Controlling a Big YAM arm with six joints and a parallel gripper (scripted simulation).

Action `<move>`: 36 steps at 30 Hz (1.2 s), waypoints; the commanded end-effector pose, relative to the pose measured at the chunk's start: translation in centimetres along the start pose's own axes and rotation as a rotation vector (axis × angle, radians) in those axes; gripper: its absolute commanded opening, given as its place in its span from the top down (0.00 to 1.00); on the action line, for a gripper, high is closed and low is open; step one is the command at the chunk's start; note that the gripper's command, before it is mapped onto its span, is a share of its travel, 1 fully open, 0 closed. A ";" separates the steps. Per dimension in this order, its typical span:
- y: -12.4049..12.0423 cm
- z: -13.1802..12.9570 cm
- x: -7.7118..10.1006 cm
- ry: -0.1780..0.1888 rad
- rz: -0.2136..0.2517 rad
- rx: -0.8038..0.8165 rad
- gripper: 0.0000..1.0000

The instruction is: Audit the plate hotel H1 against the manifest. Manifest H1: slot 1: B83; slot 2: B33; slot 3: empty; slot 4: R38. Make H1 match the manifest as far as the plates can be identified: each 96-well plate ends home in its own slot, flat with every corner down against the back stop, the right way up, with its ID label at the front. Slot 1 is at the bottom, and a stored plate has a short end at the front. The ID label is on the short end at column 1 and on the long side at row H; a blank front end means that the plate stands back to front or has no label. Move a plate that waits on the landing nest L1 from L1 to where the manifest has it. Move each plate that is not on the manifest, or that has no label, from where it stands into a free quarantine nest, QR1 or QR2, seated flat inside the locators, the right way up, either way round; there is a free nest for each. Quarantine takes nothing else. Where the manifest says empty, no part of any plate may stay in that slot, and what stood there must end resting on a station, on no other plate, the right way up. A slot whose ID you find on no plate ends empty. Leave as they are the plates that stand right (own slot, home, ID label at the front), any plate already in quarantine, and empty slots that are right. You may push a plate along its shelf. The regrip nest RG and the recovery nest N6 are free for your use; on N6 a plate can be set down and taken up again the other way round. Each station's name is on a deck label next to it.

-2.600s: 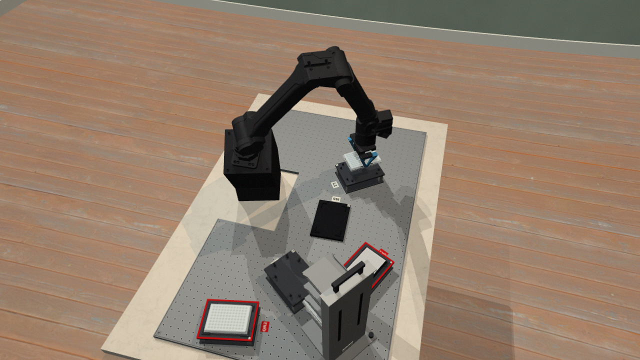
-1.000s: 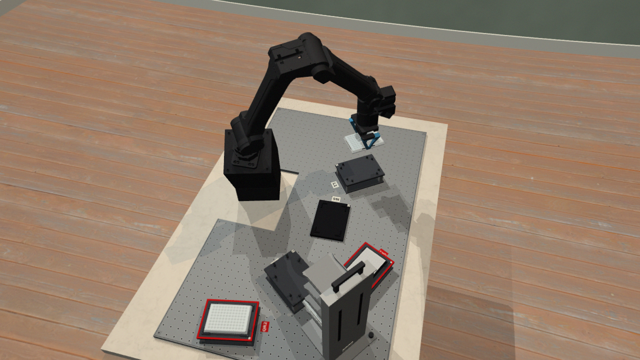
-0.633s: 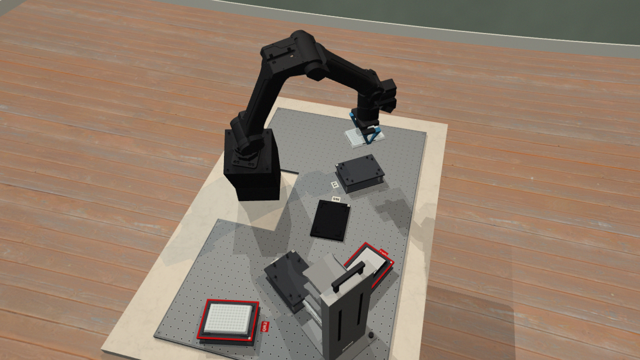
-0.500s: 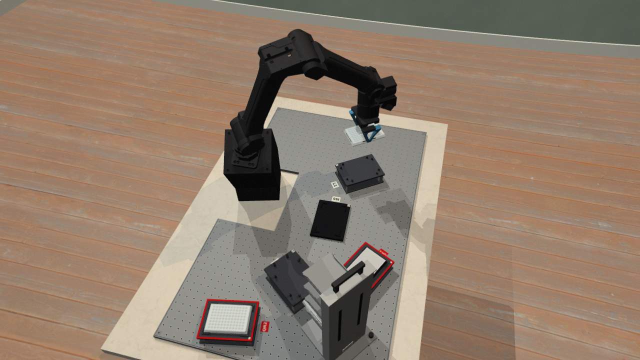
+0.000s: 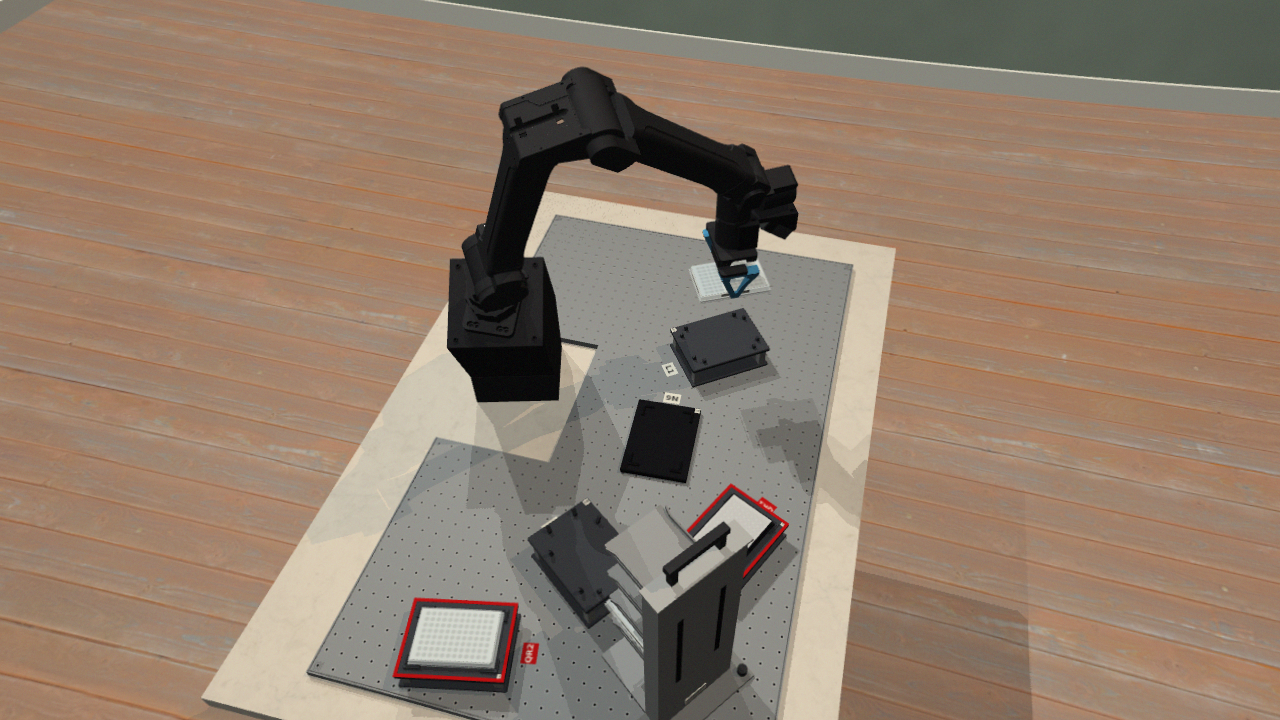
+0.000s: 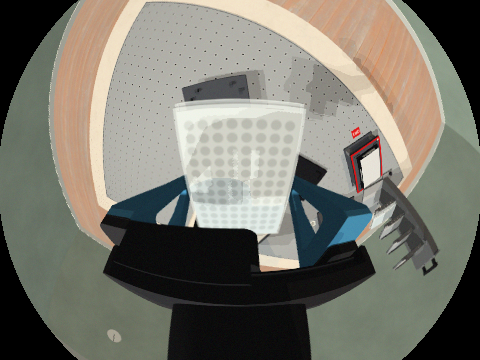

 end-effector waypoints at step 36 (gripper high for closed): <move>1.3 -11.7 0.7 0.005 -0.029 -0.237 0.14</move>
Point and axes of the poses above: the point where the finger pads meet when closed, its own x axis back along the fingers, its own z axis across the jaws, y = z × x, the point moved 8 cm from there along x, back along the fingers, and after that the axes turned 14 degrees about -x, right-handed, at the moved point
